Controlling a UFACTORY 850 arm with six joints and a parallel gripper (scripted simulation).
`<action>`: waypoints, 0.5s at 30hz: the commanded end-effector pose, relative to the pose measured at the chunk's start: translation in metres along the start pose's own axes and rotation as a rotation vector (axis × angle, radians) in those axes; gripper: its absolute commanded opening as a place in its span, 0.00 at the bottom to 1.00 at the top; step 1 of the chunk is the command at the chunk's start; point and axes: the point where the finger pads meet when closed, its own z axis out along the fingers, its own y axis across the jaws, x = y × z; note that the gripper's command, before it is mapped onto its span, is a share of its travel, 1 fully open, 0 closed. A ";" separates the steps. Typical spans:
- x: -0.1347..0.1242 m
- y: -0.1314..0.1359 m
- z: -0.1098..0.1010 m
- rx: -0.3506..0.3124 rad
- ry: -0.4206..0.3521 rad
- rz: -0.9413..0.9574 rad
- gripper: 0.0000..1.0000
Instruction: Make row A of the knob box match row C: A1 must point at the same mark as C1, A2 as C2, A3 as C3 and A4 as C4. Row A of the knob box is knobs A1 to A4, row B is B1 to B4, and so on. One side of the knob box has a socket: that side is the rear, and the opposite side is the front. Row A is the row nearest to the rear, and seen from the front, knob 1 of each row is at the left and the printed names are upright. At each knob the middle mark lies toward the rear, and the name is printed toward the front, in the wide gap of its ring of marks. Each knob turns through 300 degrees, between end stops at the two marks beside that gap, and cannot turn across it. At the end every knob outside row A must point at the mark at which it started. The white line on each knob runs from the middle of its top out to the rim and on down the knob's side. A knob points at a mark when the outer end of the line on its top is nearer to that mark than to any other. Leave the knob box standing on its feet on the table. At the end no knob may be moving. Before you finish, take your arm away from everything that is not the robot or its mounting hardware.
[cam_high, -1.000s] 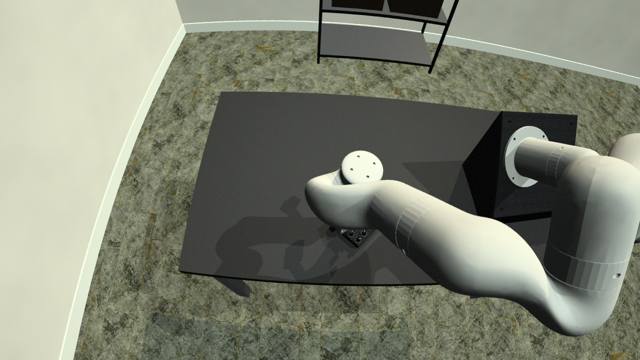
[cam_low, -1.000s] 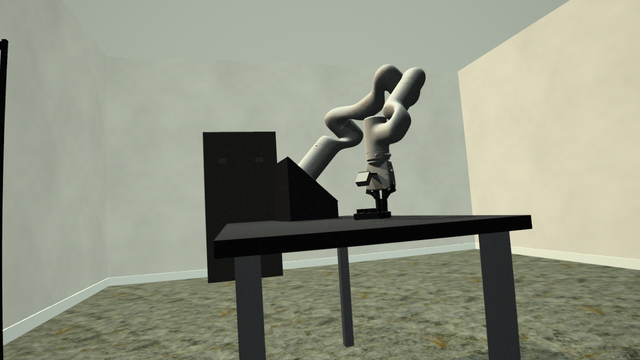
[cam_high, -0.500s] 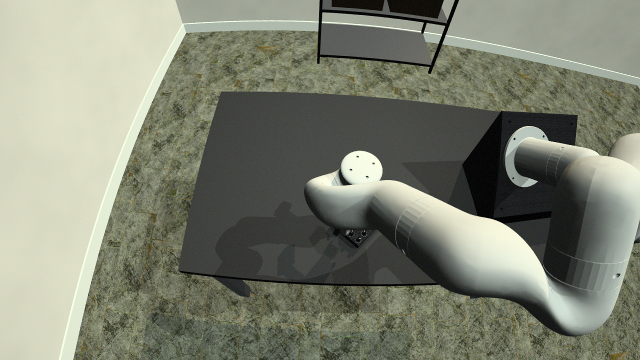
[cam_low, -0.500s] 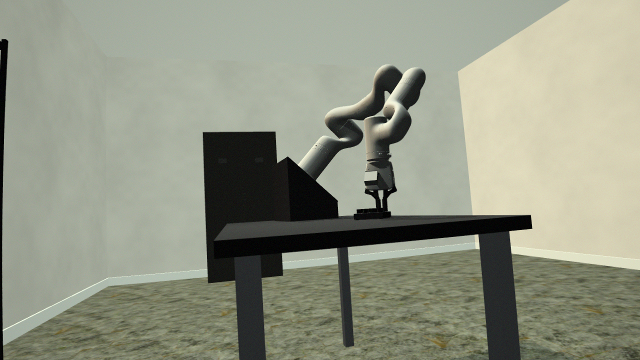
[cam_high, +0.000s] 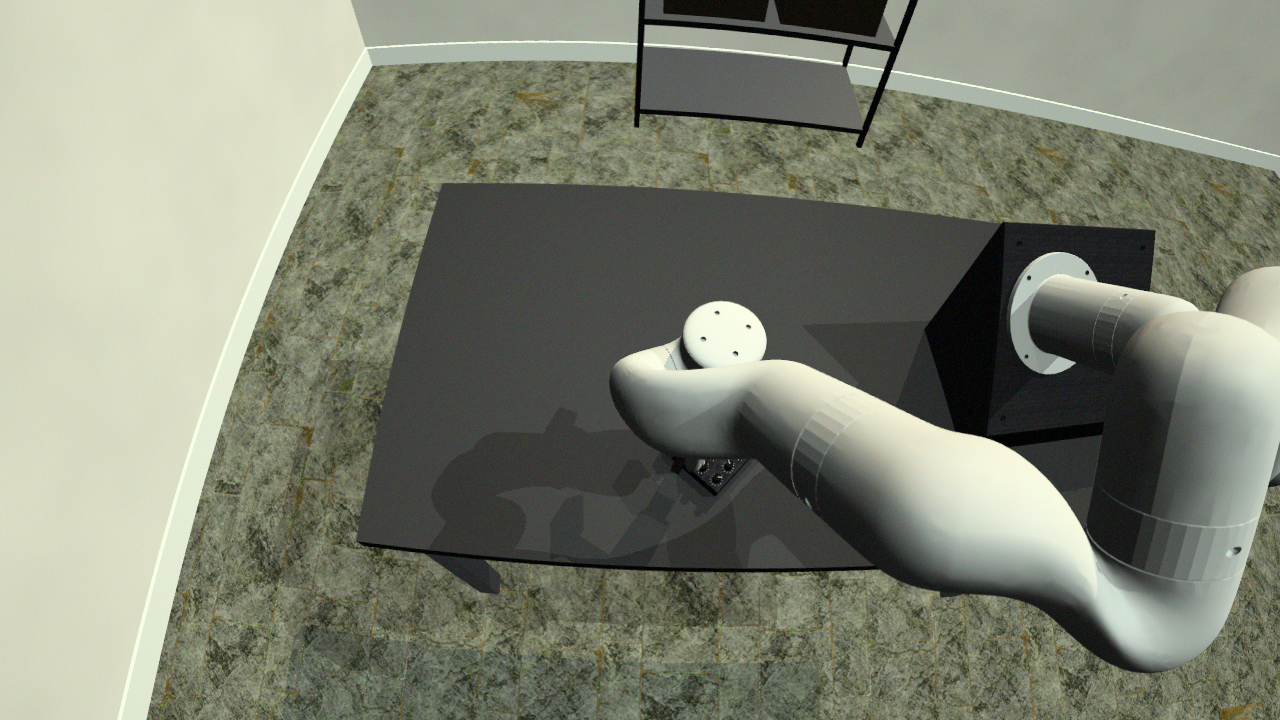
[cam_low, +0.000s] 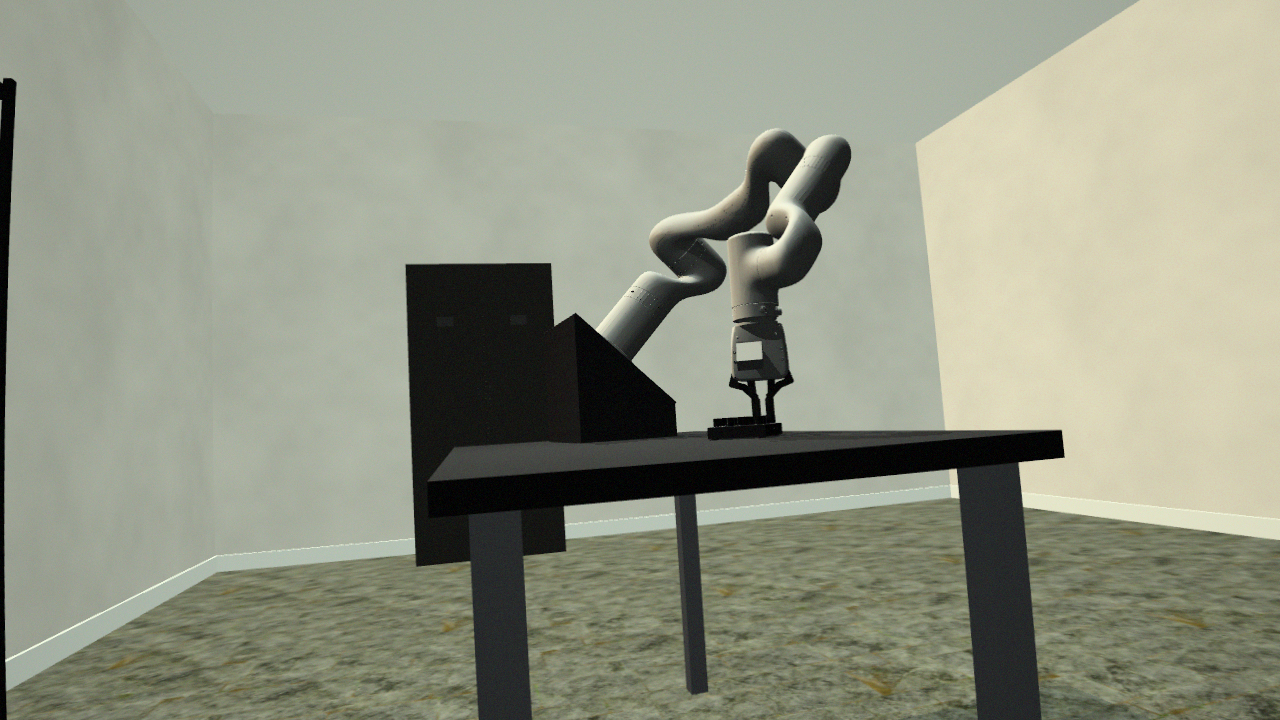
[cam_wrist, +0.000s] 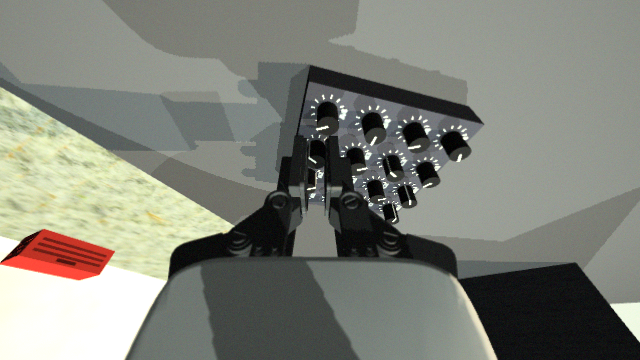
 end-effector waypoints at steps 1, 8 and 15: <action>0.001 -0.001 -0.001 0.001 0.001 -0.001 0.08; 0.001 -0.001 -0.001 0.001 0.001 -0.001 0.19; 0.001 -0.001 -0.001 0.001 0.001 -0.001 0.19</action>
